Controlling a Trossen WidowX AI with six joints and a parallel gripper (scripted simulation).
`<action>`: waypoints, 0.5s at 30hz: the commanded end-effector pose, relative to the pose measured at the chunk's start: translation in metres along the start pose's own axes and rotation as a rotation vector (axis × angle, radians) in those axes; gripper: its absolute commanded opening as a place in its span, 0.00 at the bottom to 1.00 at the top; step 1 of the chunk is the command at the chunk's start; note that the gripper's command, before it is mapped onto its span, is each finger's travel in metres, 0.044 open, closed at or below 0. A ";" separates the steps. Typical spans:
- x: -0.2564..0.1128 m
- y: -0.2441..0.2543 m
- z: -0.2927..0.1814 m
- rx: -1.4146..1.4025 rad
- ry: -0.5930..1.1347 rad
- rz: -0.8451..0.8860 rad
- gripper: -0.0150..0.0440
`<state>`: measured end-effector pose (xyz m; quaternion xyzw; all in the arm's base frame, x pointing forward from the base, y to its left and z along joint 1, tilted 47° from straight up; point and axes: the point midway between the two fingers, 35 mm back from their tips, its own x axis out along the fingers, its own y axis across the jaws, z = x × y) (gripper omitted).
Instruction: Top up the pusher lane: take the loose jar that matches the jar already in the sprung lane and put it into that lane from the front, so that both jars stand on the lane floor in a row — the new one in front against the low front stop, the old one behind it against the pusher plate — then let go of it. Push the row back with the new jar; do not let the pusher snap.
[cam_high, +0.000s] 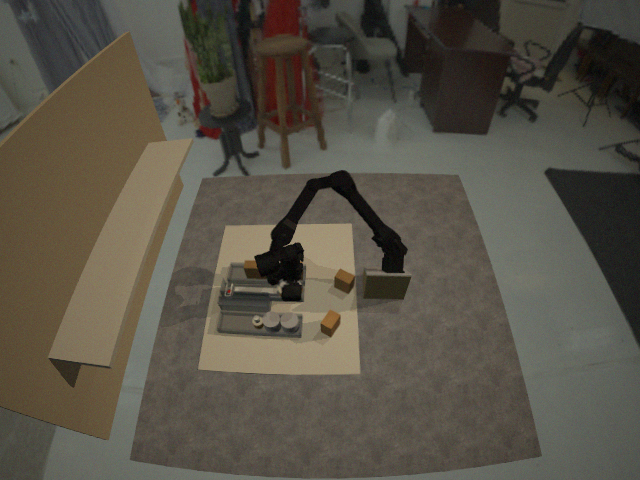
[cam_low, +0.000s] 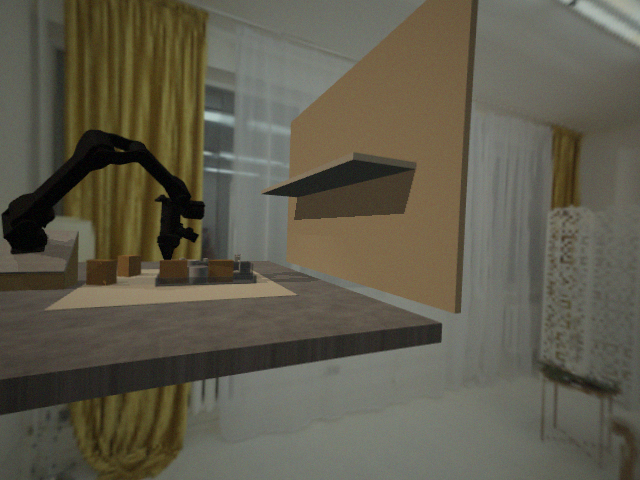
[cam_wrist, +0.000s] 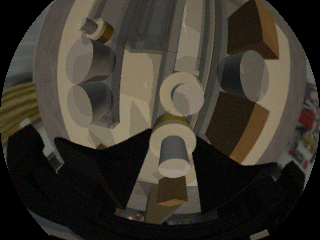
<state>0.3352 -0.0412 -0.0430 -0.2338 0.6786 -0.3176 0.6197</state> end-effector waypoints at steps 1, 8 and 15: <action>-0.003 -0.002 0.011 0.017 -0.030 -0.002 0.25; -0.003 -0.002 0.012 0.017 -0.030 -0.002 0.25; -0.004 -0.002 0.013 0.017 -0.030 -0.002 0.25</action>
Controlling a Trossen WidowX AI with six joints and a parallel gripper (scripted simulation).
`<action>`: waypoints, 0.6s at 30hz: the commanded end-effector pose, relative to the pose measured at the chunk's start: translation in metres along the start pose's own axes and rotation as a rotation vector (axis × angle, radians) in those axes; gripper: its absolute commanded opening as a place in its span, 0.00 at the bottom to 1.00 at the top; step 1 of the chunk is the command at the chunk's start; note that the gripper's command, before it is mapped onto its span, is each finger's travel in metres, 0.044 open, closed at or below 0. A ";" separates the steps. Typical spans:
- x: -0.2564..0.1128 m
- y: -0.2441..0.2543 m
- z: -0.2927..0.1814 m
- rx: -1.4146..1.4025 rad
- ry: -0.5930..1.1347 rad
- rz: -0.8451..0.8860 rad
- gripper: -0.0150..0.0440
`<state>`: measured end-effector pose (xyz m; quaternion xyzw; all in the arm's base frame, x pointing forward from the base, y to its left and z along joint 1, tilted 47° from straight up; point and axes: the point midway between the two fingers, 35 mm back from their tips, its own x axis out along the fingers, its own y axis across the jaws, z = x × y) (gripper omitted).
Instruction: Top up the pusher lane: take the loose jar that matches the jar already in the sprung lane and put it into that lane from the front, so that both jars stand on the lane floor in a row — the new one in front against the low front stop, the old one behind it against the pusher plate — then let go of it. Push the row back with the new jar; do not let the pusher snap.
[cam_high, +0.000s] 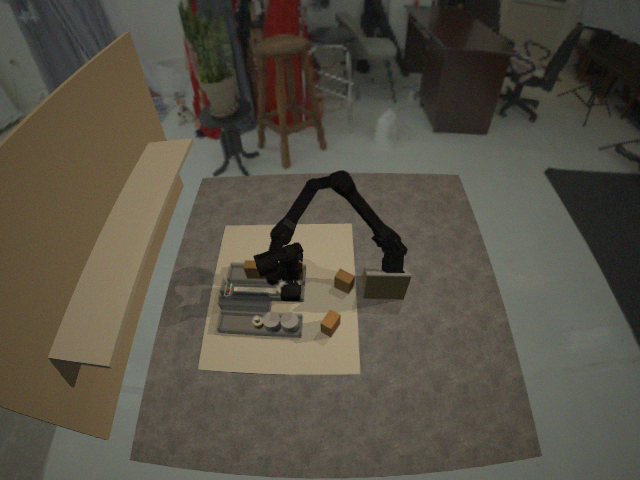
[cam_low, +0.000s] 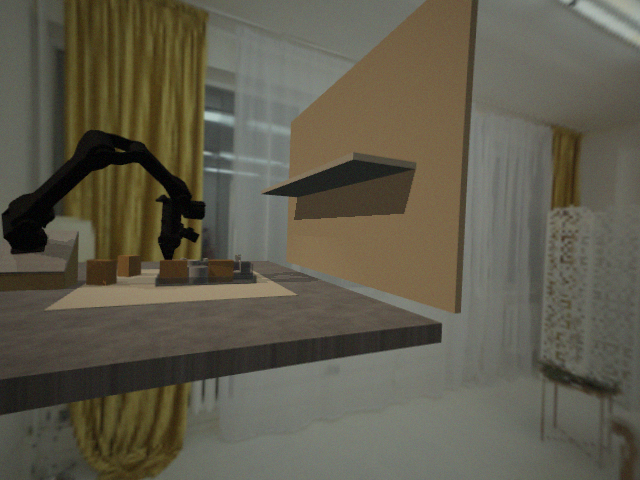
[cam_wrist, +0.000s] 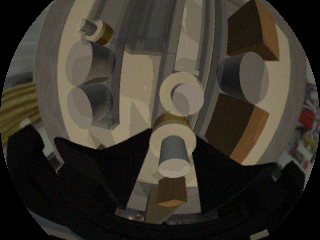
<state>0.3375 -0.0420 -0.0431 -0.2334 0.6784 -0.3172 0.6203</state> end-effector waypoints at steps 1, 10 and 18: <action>-0.004 -0.002 0.011 0.017 -0.029 -0.004 0.25; -0.004 -0.002 0.012 0.017 -0.029 -0.004 0.25; -0.004 -0.002 0.013 0.017 -0.029 -0.004 0.25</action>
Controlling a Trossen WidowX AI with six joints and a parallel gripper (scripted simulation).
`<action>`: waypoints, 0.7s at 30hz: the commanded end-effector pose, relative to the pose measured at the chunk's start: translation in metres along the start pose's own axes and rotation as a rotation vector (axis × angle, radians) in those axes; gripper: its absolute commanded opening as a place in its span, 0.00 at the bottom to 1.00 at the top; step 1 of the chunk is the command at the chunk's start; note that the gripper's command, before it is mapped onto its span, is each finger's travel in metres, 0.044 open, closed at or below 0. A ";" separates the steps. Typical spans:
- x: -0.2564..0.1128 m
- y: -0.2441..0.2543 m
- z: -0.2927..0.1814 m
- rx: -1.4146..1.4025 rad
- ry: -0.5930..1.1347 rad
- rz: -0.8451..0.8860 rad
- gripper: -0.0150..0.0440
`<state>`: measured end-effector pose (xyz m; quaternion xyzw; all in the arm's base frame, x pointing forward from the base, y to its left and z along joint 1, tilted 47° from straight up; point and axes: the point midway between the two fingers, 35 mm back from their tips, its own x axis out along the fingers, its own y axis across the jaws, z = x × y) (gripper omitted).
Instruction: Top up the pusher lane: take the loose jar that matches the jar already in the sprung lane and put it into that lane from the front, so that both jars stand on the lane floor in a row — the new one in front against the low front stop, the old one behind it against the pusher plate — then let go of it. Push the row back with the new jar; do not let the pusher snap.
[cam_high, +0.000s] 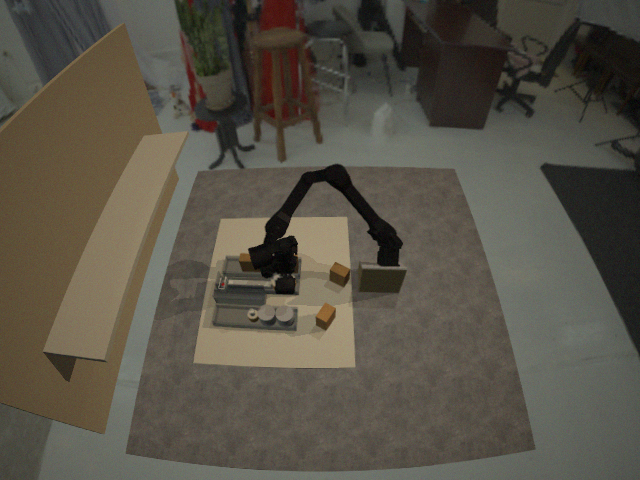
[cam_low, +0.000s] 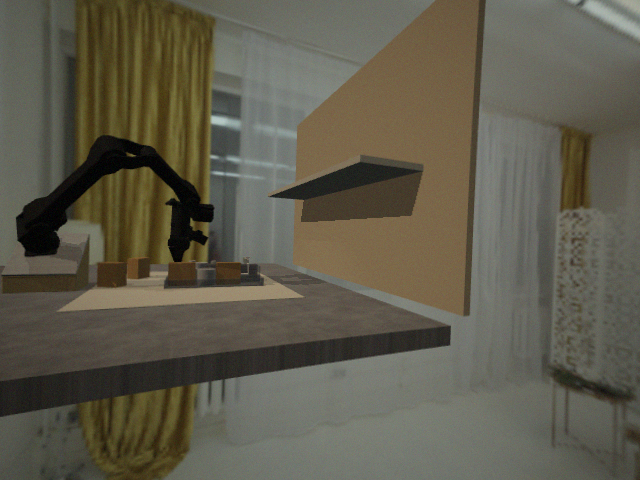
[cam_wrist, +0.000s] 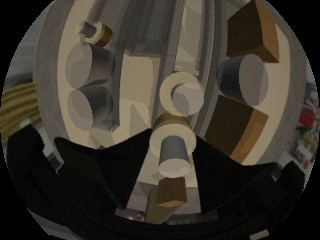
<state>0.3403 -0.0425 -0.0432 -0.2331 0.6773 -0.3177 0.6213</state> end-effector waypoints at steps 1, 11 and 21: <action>-0.004 -0.002 0.010 0.015 -0.027 -0.004 0.25; -0.003 -0.002 0.011 0.015 -0.027 -0.004 0.25; 0.001 -0.002 0.011 0.015 -0.027 -0.004 0.25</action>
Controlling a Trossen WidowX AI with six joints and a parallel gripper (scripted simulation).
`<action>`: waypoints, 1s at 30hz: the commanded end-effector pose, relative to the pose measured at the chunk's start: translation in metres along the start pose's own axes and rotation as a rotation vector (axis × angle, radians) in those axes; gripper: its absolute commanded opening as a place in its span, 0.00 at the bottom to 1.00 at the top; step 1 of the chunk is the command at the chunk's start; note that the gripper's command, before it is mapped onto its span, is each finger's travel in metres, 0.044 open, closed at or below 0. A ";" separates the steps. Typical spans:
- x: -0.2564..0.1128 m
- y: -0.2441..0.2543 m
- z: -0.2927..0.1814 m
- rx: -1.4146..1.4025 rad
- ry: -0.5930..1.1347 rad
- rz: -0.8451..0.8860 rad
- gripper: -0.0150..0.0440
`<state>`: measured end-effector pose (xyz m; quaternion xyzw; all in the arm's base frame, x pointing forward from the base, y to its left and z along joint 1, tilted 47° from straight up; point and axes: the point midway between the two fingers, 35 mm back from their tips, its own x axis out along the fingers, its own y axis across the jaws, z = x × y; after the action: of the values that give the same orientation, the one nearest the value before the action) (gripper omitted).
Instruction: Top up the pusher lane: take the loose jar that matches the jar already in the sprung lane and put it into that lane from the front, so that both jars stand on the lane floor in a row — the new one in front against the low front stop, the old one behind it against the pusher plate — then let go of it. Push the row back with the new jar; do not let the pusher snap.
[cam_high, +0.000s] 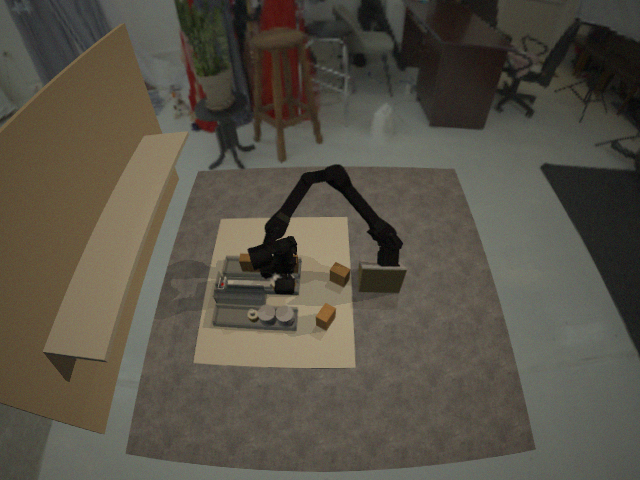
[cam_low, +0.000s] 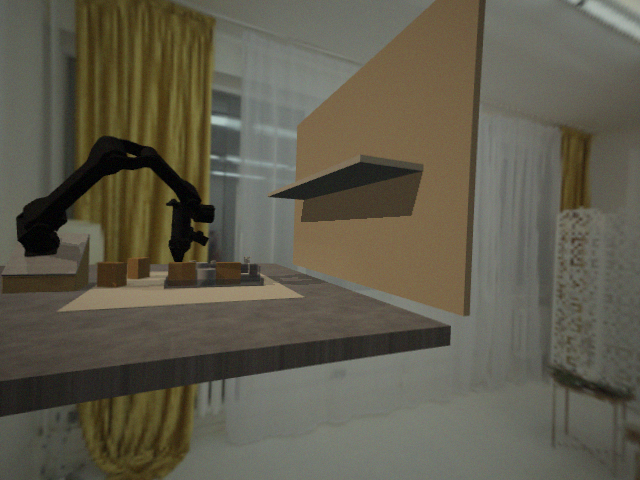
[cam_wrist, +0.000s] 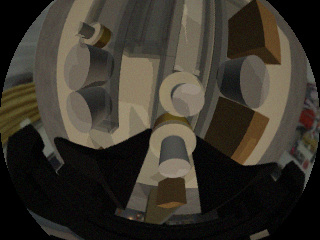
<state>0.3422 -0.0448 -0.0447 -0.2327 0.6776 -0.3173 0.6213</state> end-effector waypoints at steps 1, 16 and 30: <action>-0.001 -0.002 0.009 0.015 -0.028 -0.005 0.25; 0.004 -0.002 0.009 0.015 -0.028 -0.005 0.25; 0.009 -0.002 0.008 0.015 -0.028 -0.005 0.25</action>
<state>0.3430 -0.0513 -0.0508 -0.2309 0.6765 -0.3167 0.6234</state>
